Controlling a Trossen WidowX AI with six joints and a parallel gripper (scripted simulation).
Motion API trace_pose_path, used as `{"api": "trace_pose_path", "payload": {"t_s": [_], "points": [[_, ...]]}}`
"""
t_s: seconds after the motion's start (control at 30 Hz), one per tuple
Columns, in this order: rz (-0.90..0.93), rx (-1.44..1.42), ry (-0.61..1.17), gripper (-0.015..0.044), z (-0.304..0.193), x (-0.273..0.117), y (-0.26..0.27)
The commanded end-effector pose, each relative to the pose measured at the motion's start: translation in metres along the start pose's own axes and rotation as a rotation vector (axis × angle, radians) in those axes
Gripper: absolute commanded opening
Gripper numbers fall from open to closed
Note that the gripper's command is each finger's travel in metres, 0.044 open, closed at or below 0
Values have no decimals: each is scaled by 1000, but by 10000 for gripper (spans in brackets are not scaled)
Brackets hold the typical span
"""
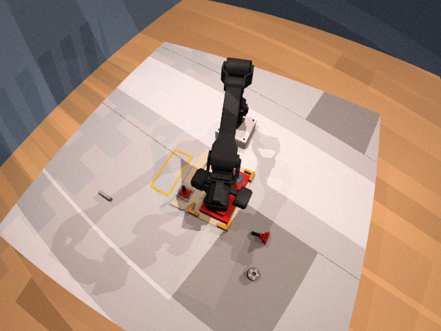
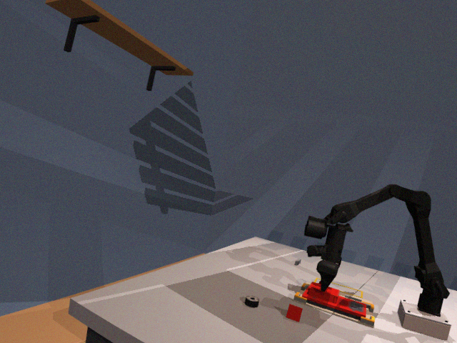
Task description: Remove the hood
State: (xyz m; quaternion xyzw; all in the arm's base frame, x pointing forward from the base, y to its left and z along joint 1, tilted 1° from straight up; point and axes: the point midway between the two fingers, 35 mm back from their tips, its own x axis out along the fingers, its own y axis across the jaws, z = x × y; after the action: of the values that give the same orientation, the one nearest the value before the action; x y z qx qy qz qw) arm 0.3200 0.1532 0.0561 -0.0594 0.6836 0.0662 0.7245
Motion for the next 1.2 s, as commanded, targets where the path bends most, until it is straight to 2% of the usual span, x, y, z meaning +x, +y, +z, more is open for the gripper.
{"api": "trace_pose_path", "payload": {"t_s": [0.0, 1.17], "points": [[5, 5, 3, 440, -1, 2, 1], [5, 5, 4, 440, -1, 19, 1]]}}
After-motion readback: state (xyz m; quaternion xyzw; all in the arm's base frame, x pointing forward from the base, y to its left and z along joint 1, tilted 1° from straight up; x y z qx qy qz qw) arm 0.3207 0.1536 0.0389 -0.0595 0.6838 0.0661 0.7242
